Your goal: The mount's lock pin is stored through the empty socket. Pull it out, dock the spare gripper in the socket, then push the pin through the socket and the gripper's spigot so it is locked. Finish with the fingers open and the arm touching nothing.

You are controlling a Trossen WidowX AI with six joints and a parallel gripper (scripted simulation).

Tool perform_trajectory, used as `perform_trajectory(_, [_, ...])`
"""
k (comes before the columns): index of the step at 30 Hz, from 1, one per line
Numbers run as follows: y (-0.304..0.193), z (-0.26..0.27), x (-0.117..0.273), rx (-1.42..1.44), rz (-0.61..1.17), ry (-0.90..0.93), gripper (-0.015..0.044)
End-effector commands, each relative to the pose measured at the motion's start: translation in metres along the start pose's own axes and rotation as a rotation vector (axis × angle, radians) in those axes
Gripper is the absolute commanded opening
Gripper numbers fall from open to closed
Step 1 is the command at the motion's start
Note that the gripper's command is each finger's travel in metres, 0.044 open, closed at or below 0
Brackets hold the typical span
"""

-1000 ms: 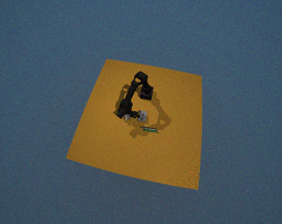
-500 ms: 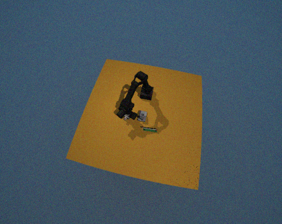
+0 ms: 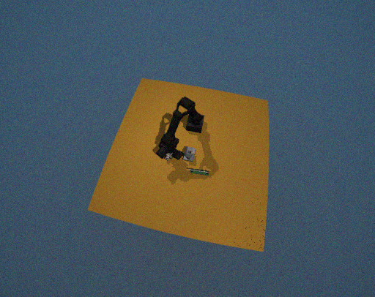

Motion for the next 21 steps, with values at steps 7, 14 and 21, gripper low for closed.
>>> perform_trajectory(7, [-0.0003,0.0,-0.0099,0.0,-0.005,0.0,0.0026])
perform_trajectory(14, [-0.0003,0.0,-0.0099,0.0,-0.005,0.0,0.021])
perform_trajectory(21, [-0.0003,0.0,-0.0099,0.0,-0.005,0.0,0.0394])
Point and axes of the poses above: the point midway between the two fingers, 35 mm back from their tips, its own x axis back along the fingers, its own z axis across the jaws, y = z × x, the point moved 10 cm from there along x, back along the fingers, and after that the axes turned 4 degrees about -x, right-handed, at the moved point
